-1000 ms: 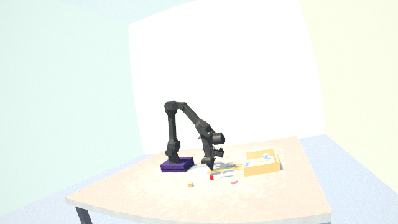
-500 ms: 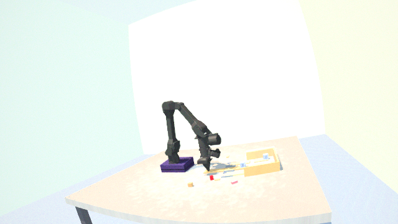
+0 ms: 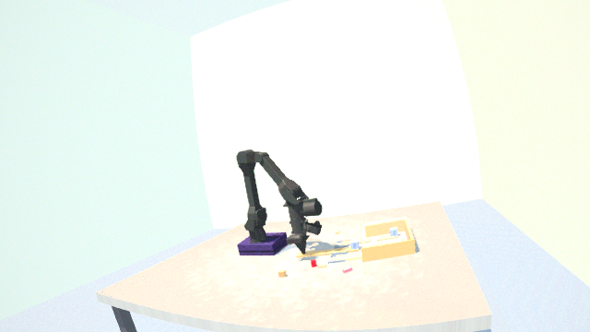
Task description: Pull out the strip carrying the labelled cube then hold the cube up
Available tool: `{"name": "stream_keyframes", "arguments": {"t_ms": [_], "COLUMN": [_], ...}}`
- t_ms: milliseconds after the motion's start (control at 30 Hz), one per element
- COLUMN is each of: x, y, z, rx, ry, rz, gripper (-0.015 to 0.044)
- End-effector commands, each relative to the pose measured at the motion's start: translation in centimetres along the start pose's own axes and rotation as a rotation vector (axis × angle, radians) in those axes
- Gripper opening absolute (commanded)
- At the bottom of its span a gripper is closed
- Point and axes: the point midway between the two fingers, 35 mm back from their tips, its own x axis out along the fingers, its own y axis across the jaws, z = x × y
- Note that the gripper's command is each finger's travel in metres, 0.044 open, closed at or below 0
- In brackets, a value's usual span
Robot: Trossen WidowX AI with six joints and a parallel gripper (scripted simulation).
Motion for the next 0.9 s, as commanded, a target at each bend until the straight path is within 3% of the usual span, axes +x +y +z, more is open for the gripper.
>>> {"name": "stream_keyframes", "arguments": {"t_ms": [0,400,567,733,867], "x": [0.4,0.4,-3.9,-4.1,-4.0], "y": [0.2,0.2,-0.1,-0.1,0.0], "z": [-1.4,-1.9,-1.0,-1.0,0.9], "rx": [-0.002,-0.002,-0.002,-0.002,-0.034], "ry": [0.022,0.023,0.021,0.022,0.020], "rz": [0.009,0.009,0.008,0.009,0.009], "gripper": [0.0000,0.0000,0.0000,0.0000,0.0105]}}
